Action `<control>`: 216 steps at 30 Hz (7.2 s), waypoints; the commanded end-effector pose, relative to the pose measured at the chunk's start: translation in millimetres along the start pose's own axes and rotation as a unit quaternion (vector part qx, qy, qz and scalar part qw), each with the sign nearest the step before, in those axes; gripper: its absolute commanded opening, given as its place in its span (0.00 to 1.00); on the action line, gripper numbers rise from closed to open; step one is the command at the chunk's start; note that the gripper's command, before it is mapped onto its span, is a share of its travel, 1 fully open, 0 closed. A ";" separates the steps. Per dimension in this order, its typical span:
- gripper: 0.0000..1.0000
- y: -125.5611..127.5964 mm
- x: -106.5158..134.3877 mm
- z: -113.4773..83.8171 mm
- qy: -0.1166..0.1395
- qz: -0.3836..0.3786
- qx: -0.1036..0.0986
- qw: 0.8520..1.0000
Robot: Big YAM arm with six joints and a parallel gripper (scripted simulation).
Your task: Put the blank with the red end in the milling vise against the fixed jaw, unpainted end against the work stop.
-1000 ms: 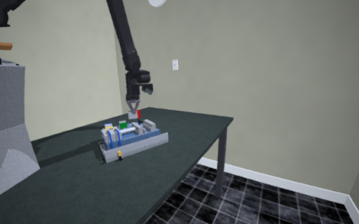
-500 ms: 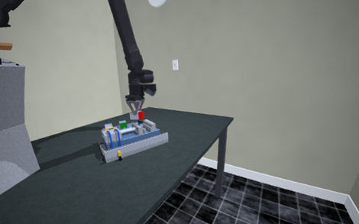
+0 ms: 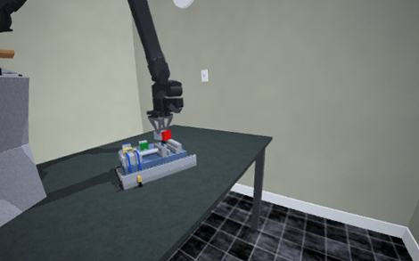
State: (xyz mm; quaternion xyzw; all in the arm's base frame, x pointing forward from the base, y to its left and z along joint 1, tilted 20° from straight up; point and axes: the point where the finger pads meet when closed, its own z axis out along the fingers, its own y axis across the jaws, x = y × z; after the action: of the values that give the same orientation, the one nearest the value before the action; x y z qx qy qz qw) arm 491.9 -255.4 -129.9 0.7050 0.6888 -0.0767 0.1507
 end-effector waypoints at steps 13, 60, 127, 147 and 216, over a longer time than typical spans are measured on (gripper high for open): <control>0.00 13.3 -24.5 -22.1 -0.008 0.147 -0.029 0.989; 0.00 10.0 -35.5 -22.7 -0.007 0.225 -0.030 0.974; 0.00 12.1 -37.2 -24.7 -0.006 0.235 -0.029 0.972; 0.00 21.4 -45.5 -34.6 -0.006 0.257 -0.031 0.966; 0.00 22.2 -46.1 -35.1 -0.007 0.253 -0.032 0.967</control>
State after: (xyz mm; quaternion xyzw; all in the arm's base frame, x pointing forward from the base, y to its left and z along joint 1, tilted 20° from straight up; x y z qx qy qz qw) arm 487.7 -277.0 -111.6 0.8507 0.4968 -0.0367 0.1678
